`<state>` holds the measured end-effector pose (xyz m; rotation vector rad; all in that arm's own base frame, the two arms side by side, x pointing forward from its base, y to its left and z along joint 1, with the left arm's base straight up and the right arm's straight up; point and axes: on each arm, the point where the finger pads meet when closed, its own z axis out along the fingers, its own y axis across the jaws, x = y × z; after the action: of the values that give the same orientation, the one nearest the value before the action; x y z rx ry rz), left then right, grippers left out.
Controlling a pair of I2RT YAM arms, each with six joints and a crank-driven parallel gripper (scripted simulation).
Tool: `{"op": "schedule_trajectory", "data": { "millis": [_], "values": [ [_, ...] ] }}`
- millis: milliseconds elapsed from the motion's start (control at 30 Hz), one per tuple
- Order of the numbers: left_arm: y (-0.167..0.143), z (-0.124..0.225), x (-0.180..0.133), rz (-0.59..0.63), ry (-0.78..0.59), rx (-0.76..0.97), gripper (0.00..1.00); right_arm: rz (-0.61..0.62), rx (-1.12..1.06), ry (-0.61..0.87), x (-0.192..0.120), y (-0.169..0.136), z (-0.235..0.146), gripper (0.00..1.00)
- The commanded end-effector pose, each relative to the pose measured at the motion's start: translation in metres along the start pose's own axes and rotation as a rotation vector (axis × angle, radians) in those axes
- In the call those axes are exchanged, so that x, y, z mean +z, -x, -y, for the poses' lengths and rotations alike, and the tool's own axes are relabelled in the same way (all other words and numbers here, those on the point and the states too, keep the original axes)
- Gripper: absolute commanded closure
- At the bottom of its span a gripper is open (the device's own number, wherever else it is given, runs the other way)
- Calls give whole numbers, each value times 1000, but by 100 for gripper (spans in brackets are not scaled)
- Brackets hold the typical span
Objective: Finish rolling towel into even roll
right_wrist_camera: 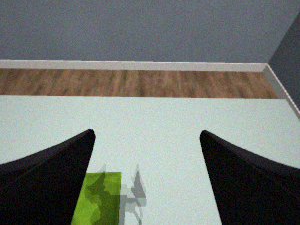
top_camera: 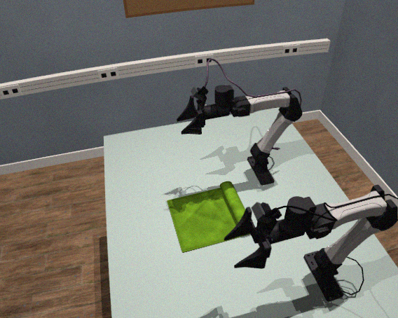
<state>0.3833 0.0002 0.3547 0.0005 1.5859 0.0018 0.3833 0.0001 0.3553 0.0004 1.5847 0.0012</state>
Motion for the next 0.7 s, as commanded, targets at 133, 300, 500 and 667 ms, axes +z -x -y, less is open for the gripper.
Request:
{"op": "schedule_trajectory", "data": {
  "millis": [133, 300, 500, 667],
  "values": [
    [6, 0, -1, 15, -1, -1, 0, 14, -1, -1, -1, 5, 0, 0],
    [6, 0, -1, 15, -1, -1, 0, 14, -1, -1, -1, 5, 0, 0],
    [6, 0, -1, 15, -1, -1, 0, 14, -1, -1, -1, 5, 0, 0],
    [-3, 4, -2, -5, -16, 12, 7, -5, -12, 17, -2, -3, -1, 7]
  ]
}}
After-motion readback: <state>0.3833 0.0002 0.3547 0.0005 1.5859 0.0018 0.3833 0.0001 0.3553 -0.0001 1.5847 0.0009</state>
